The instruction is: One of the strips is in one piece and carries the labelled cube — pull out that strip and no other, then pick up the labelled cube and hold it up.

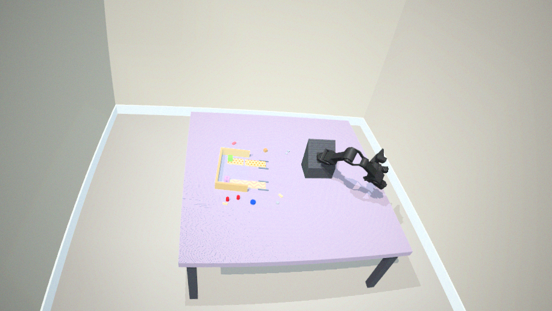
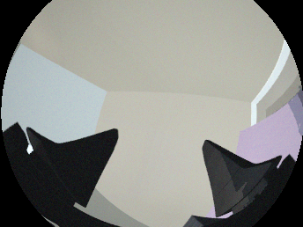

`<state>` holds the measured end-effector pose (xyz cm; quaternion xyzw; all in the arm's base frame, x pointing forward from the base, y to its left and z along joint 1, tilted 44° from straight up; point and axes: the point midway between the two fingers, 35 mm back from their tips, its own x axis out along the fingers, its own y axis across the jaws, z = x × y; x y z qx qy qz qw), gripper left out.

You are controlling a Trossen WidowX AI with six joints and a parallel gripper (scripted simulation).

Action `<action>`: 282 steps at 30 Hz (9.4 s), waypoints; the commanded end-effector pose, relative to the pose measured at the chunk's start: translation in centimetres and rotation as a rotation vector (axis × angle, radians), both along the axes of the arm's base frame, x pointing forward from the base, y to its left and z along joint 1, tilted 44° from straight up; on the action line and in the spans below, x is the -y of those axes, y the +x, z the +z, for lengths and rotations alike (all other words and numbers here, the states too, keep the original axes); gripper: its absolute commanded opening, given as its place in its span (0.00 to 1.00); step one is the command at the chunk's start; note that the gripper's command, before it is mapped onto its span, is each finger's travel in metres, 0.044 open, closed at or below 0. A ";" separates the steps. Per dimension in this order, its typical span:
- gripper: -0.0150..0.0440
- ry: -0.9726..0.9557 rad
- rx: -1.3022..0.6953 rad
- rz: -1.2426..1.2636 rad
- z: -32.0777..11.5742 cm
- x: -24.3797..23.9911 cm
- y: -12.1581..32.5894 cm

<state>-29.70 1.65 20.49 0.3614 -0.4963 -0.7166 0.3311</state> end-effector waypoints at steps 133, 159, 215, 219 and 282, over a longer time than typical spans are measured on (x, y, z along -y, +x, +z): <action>0.25 -0.659 0.675 -2.696 -13.9 -7.1 69.1; 0.25 -0.658 0.673 -2.697 -17.1 -10.0 69.4; 0.25 -0.658 0.670 -2.697 -18.5 -11.3 69.5; 0.25 -0.658 0.670 -2.697 -18.6 -11.3 69.5; 0.25 -0.662 0.669 -2.696 -18.5 -12.5 64.0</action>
